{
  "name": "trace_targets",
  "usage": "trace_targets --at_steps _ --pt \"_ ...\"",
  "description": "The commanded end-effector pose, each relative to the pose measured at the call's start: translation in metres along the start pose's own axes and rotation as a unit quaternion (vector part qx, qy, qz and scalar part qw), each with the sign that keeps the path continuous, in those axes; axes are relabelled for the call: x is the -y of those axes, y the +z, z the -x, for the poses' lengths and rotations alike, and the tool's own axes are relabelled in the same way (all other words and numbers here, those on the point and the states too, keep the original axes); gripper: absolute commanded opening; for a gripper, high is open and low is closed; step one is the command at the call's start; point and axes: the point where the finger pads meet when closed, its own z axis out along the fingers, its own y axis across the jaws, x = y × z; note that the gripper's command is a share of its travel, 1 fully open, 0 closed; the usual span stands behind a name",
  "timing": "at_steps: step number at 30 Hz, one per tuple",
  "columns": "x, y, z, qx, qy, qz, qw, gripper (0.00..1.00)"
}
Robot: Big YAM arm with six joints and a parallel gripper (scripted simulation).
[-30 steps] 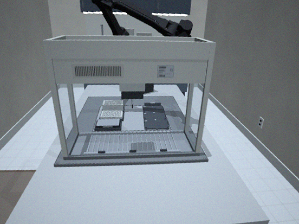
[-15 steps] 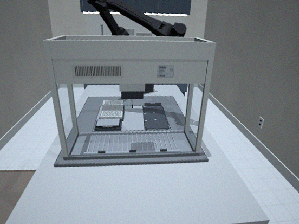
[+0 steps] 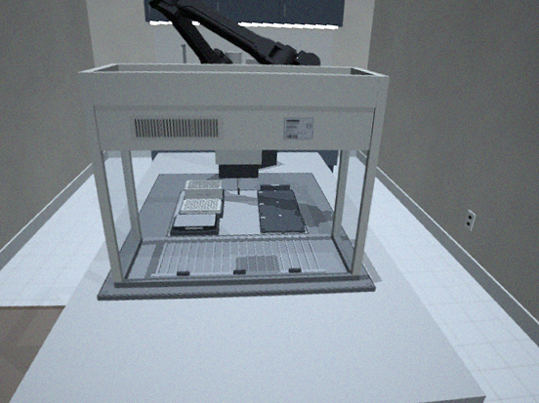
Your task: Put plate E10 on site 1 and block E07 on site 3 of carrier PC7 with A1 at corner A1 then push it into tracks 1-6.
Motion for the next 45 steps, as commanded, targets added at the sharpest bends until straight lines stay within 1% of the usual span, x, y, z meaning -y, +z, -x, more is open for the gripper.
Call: trace_targets --at_steps 1,2,3,4,5,6,7,9,10,11,13,14,15,16,17,18,20,21,22,23,24,26,27,28,29,30,32,33,34,35,36,37,38,39,40,41,43,44,45 --pt "0.029 -0.002 0.016 0.013 0.008 -0.002 1.0 1.0" --pt "0.036 -0.002 0.015 0.013 0.008 -0.002 1.0 1.0" --pt "0.036 -0.001 0.015 0.013 0.008 -0.002 1.0 1.0" --pt "0.046 -0.001 0.009 -0.006 -0.01 -0.019 1.0 1.0" --pt "0.046 -0.003 0.029 -0.002 -0.005 -0.024 1.0 1.0" --pt "0.053 -0.003 0.027 -0.013 -0.013 -0.035 0.999 1.0" --pt "0.061 -0.002 0.019 -0.02 -0.02 -0.039 0.999 1.0" --pt "0.061 -0.002 0.019 -0.02 -0.02 -0.039 0.999 1.0" --pt "0.061 -0.006 0.004 -0.022 -0.029 -0.031 0.999 1.0" --pt "0.075 -0.001 0.005 -0.021 -0.021 -0.037 0.999 1.0" --pt "0.088 0.0 0.002 -0.021 -0.021 -0.037 0.999 1.0" --pt "0.088 0.0 0.002 -0.021 -0.021 -0.037 0.999 1.0" --pt "0.097 -0.001 -0.004 -0.041 -0.038 -0.052 0.997 1.0" --pt "0.1 -0.002 0.008 -0.043 -0.037 -0.059 0.997 1.0" --pt "0.105 -0.003 0.012 -0.05 -0.042 -0.067 0.996 1.0" --pt "0.116 -0.003 -0.007 -0.065 -0.055 -0.073 0.994 1.0" --pt "0.128 -0.003 -0.014 -0.067 -0.055 -0.07 0.994 1.0" --pt "0.133 -0.003 -0.012 -0.059 -0.048 -0.068 0.995 1.0" --pt "0.138 -0.004 -0.014 -0.059 -0.049 -0.068 0.995 1.0" --pt "0.147 -0.006 -0.021 -0.08 -0.065 -0.082 0.991 1.0" --pt "0.153 -0.007 -0.023 -0.092 -0.073 -0.09 0.989 1.0" --pt "0.153 -0.007 -0.023 -0.092 -0.073 -0.09 0.989 1.0" --pt "0.143 -0.007 -0.015 -0.094 -0.083 -0.09 0.988 1.0" --pt "0.164 -0.008 -0.02 -0.102 -0.079 -0.1 0.987 1.0" --pt "0.171 -0.01 -0.031 -0.108 -0.083 -0.098 0.986 1.0" --pt "0.175 -0.009 -0.029 -0.099 -0.075 -0.096 0.988 1.0" --pt "0.186 -0.011 -0.033 -0.099 -0.075 -0.097 0.988 1.0" --pt "0.187 -0.011 -0.033 -0.099 -0.075 -0.097 0.988 1.0" --pt "0.195 -0.014 -0.04 -0.12 -0.091 -0.108 0.983 1.0" --pt "0.198 -0.014 -0.024 -0.12 -0.088 -0.114 0.982 1.0" --pt "0.204 -0.016 -0.027 -0.133 -0.096 -0.121 0.979 1.0" --pt "0.211 -0.018 -0.038 -0.142 -0.103 -0.124 0.977 1.0" --pt "0.218 -0.02 -0.052 -0.15 -0.108 -0.123 0.975 1.0" --pt "0.223 -0.021 -0.054 -0.148 -0.106 -0.122 0.976 1.0" --pt "0.228 -0.021 -0.053 -0.141 -0.101 -0.121 0.977 1.0" --pt "0.232 -0.022 -0.055 -0.141 -0.101 -0.121 0.977 1.0" --pt "0.232 -0.022 -0.055 -0.141 -0.101 -0.121 0.977 1.0" --pt "0.239 -0.025 -0.054 -0.157 -0.111 -0.131 0.973 1.0" --pt "0.241 -0.021 -0.056 -0.173 -0.12 -0.137 0.968 1.0"
